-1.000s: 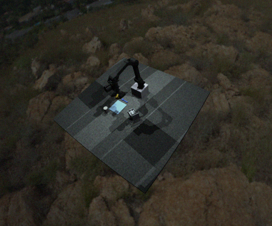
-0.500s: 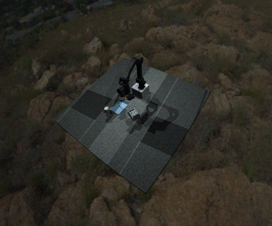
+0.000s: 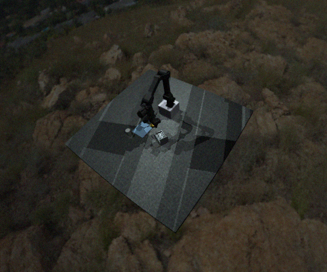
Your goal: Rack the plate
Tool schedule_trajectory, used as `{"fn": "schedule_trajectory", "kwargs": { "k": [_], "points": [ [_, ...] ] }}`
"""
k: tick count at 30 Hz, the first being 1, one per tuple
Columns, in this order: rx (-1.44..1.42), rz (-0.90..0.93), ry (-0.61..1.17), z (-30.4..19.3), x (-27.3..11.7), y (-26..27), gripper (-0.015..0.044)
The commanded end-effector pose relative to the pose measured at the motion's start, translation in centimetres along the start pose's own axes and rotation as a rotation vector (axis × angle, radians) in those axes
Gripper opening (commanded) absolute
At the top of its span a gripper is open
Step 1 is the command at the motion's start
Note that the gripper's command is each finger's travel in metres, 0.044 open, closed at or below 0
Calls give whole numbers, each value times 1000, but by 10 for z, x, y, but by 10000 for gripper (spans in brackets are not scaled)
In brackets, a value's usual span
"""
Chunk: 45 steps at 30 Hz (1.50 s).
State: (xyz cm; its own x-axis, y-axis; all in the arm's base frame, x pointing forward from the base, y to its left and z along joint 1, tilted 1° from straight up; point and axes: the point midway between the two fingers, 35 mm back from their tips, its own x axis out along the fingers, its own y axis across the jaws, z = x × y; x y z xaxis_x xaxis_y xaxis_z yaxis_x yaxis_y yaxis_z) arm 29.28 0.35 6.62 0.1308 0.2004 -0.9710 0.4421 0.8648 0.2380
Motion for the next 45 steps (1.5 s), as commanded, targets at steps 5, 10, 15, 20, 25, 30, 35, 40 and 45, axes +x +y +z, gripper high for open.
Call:
{"fn": "schedule_trajectory", "kwargs": {
  "k": [5, 10, 15, 20, 25, 30, 35, 40, 45],
  "points": [
    [-110, 177, -38, 19, 33, 6, 0],
    [-182, 268, -77, 29, 51, 5, 0],
    [-259, 356, -126, 36, 66, 3, 0],
    [-340, 448, -188, 42, 77, 2, 0],
    [-426, 533, -259, 44, 85, 0, 0],
    [-515, 613, -338, 44, 90, -2, 0],
    [-608, 686, -424, 41, 93, -6, 0],
    [-703, 751, -518, 36, 94, -9, 0],
    [-801, 808, -617, 28, 92, -13, 0]
  ]
}}
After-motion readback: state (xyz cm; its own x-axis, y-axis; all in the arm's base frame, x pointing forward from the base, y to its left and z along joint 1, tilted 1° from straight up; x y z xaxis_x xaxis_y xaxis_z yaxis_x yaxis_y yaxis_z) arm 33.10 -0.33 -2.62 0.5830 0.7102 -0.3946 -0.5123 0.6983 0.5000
